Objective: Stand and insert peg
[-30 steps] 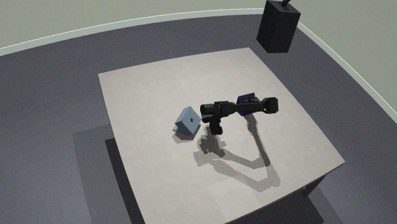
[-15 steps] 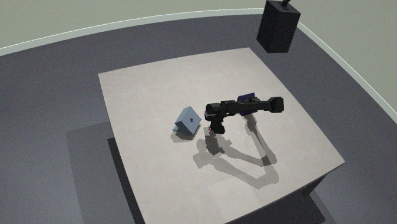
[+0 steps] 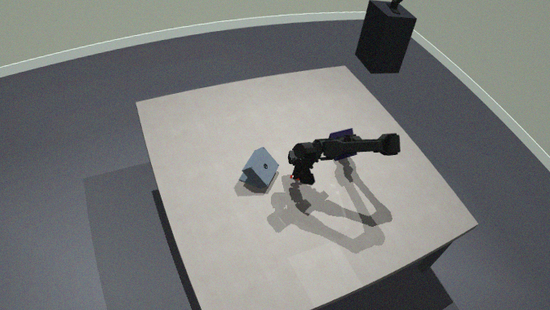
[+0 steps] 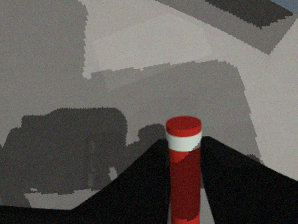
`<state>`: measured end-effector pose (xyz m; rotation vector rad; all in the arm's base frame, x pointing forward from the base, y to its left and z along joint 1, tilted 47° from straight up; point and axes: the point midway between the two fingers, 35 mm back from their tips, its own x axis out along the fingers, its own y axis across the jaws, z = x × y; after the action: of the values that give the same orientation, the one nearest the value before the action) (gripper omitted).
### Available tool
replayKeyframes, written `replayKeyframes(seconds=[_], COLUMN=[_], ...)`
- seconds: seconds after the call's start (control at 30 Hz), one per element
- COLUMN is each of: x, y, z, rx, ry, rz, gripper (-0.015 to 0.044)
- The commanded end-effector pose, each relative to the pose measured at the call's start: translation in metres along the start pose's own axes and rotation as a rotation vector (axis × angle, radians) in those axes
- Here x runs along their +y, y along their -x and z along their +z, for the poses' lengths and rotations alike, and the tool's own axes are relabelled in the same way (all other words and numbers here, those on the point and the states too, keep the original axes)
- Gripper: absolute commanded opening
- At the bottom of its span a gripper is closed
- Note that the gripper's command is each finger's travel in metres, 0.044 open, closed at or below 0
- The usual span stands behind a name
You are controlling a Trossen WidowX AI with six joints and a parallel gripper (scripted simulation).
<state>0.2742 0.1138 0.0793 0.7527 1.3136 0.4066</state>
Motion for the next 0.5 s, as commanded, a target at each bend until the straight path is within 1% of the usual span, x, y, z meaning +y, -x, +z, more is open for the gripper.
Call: replayKeyframes(seconds=[0.0,0.47], x=[-0.0003,-0.0003], y=[0.0028,0.0106], z=[-0.0016,-0.0067], rx=[-0.040,-0.161], ry=[-0.003,-0.004], rz=[-0.002,-0.002], gripper=[0.0049,0.0049])
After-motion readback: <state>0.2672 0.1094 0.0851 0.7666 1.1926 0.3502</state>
